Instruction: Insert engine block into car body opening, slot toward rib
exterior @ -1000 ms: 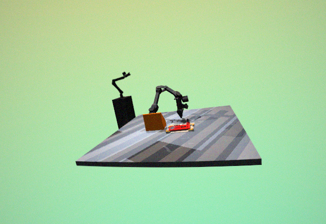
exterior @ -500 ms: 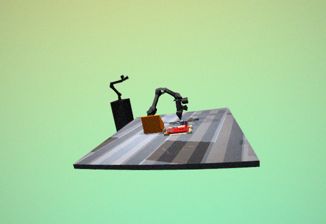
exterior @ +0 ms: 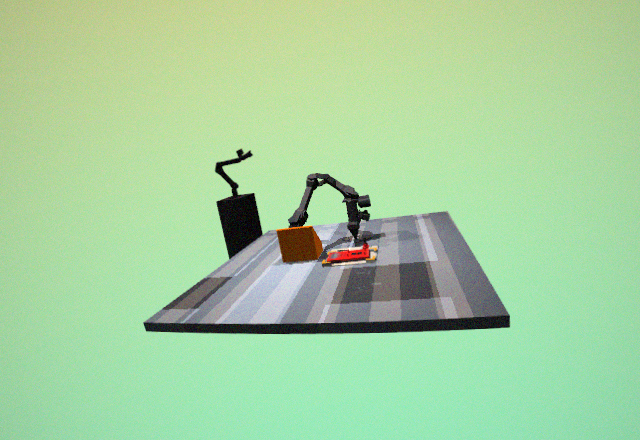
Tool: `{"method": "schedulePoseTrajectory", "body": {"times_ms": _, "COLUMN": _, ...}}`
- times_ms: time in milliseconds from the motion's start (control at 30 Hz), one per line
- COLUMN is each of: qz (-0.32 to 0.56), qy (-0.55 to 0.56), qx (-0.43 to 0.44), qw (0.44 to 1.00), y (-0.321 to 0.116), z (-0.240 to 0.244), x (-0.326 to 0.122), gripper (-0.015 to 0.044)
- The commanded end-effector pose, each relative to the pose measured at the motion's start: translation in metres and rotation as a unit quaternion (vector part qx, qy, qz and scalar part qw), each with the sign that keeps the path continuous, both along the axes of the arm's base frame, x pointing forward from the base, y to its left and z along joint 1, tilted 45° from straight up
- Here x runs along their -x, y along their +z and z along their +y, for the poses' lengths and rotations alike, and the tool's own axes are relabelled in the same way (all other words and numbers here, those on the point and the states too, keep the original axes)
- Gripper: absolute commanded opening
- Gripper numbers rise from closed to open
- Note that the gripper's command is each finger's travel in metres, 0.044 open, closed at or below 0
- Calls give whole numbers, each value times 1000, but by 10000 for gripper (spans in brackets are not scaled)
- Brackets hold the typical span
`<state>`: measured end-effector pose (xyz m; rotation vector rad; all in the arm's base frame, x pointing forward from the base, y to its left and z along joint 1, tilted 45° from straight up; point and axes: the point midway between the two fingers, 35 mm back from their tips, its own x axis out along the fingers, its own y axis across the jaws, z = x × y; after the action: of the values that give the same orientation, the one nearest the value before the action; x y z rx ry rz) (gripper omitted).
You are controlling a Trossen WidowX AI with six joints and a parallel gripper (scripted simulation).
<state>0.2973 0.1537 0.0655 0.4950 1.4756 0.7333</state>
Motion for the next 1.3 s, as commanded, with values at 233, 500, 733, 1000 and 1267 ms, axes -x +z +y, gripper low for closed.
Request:
{"method": "schedulePoseTrajectory", "body": {"times_ms": 233, "qz": 7, "qy": 0, "qx": -1, "qw": 1000, "y": -16, "z": 14, "x": 4, "gripper": 440}}
{"method": "schedulePoseTrajectory", "body": {"times_ms": 500, "qz": 7, "qy": 0, "qx": -1, "qw": 1000, "y": -21, "z": 19, "x": 5, "gripper": 387}}
{"method": "schedulePoseTrajectory", "body": {"times_ms": 733, "qz": 7, "qy": 0, "qx": -1, "qw": 1000, "y": -21, "z": 19, "x": 5, "gripper": 223}}
{"method": "schedulePoseTrajectory", "body": {"times_ms": 1000, "qz": 7, "qy": 0, "qx": -1, "qw": 1000, "y": -21, "z": 19, "x": 5, "gripper": 150}}
{"method": "schedulePoseTrajectory", "body": {"times_ms": 1267, "qz": -25, "qy": 9, "qx": 3, "qw": 1000, "y": -12, "z": 6, "x": -2, "gripper": 0}}
